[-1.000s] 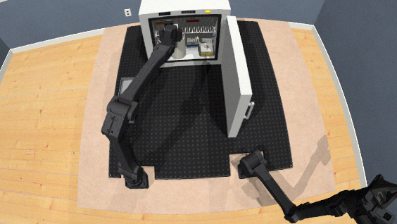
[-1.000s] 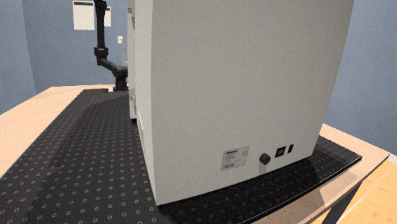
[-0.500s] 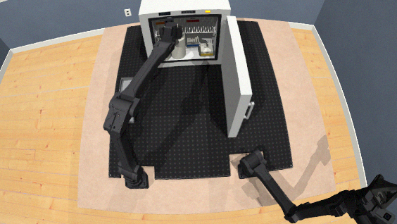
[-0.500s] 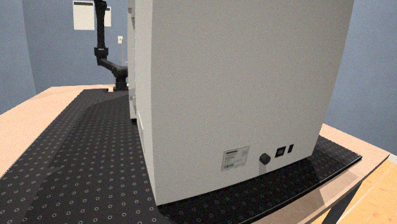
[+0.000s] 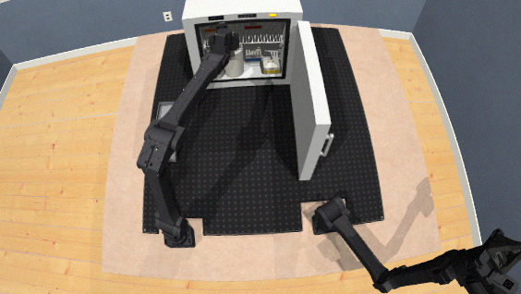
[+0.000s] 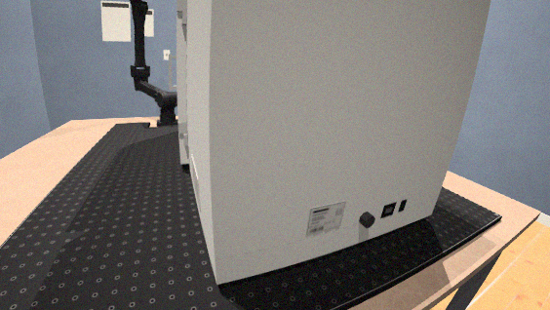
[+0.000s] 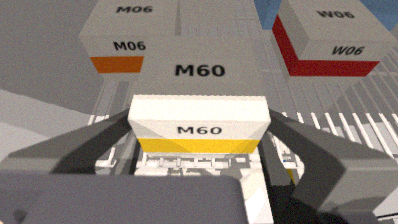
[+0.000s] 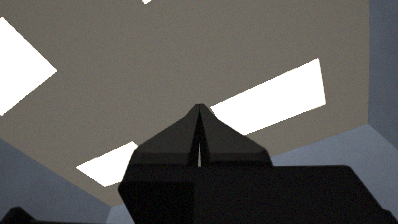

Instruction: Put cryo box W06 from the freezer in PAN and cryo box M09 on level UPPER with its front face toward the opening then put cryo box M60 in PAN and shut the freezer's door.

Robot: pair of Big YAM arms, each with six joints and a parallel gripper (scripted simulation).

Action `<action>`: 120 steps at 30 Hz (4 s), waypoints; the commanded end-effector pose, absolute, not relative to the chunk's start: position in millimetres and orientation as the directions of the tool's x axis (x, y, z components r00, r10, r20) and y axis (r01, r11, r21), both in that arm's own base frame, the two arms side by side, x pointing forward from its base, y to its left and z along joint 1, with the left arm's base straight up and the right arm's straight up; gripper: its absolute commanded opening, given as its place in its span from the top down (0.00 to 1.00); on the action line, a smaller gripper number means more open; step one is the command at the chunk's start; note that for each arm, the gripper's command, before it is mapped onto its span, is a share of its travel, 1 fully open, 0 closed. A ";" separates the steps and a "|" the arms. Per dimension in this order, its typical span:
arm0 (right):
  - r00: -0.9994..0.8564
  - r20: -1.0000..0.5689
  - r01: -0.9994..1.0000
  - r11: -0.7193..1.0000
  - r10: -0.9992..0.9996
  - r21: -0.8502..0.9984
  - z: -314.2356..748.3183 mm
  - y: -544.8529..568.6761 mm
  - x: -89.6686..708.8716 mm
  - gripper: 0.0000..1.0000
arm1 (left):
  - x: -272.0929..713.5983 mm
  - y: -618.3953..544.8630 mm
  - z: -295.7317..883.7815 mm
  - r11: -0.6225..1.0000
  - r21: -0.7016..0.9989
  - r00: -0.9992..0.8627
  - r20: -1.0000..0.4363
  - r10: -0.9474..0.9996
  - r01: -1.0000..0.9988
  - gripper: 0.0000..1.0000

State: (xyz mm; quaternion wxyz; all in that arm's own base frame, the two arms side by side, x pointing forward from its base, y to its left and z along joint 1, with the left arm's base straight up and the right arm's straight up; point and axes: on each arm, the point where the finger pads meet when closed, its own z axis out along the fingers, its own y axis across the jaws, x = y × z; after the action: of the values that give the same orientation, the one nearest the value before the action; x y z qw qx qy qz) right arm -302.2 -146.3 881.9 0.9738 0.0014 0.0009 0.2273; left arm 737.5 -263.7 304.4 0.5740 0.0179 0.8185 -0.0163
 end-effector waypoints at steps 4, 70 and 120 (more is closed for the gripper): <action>0.901 -0.032 -0.433 0.901 0.433 0.000 885.3 -139.5 -289.5 1.00 | 743.6 -267.0 298.4 0.998 0.003 -0.327 -0.945 0.022 0.058 0.23; 0.901 -0.032 -0.433 0.901 0.433 0.000 885.3 -139.5 -289.5 1.00 | 686.5 -267.8 325.7 0.998 -0.032 -0.292 -0.956 -0.014 0.057 0.12; 0.901 -0.032 -0.433 0.901 0.433 0.000 885.3 -139.5 -289.5 1.00 | 614.1 -263.4 321.0 0.998 -0.033 -0.296 -0.955 -0.015 0.057 0.12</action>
State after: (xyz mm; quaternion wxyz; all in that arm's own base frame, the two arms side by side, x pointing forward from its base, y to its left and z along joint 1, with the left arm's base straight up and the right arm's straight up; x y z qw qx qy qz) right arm -302.2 -146.3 881.9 0.9738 0.0014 0.0009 0.2273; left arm 620.5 -255.6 290.5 0.5673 0.0259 0.8230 -0.0105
